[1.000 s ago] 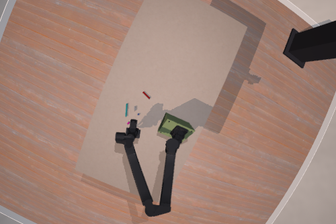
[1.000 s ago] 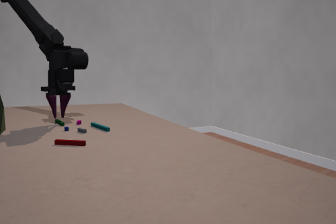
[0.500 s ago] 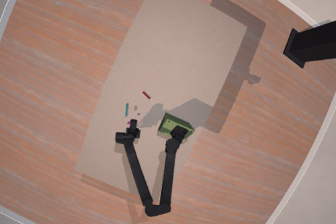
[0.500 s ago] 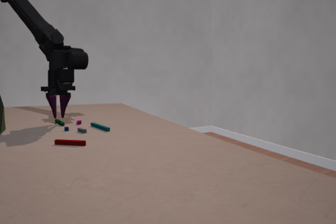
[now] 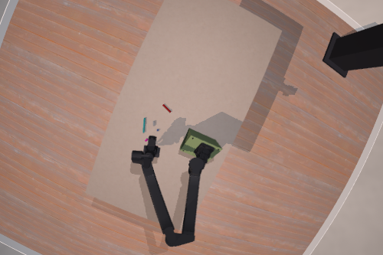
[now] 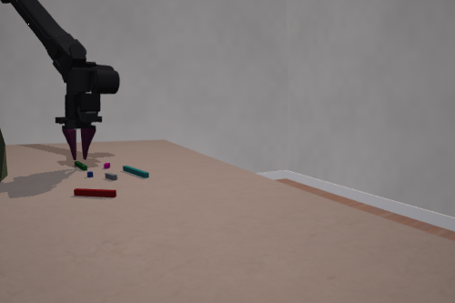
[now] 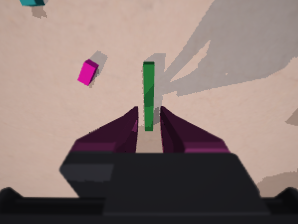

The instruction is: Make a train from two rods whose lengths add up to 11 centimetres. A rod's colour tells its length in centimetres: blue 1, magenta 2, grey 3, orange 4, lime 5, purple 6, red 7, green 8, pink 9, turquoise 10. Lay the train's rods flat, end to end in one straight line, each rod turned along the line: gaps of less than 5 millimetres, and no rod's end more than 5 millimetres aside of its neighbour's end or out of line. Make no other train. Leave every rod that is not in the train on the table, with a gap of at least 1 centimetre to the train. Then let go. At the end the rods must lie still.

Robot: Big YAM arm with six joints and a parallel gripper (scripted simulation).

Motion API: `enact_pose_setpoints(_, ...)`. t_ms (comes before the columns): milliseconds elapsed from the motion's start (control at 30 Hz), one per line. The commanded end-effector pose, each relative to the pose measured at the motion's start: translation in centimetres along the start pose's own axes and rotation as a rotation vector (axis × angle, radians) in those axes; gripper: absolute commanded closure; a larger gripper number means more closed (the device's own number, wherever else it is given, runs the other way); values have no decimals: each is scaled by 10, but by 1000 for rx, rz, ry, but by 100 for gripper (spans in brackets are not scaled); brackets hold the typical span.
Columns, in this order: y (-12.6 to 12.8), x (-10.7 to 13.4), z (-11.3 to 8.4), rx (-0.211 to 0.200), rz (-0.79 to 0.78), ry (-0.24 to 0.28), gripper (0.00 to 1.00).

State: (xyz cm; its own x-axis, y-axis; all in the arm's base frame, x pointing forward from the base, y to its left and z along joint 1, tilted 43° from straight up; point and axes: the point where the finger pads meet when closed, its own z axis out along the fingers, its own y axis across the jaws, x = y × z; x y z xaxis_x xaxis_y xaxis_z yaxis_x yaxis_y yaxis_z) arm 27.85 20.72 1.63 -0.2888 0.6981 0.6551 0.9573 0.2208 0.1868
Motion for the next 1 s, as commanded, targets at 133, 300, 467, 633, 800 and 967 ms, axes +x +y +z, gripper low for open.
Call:
enact_pose_setpoints(133, 6, 4, -1, -9, -7, -3, 77)
enact_pose_setpoints(300, 7, 4, -1, -9, -8, -3, 77)
enact_pose_setpoints(467, 7, 4, -1, -10, -9, -3, 77)
enact_pose_setpoints(633, 7, 4, -1, -10, -9, -3, 77)
enact_pose_setpoints(800, 7, 4, -1, -10, -9, -3, 77)
enact_pose_setpoints(967, 7, 4, -1, -10, -9, -3, 77)
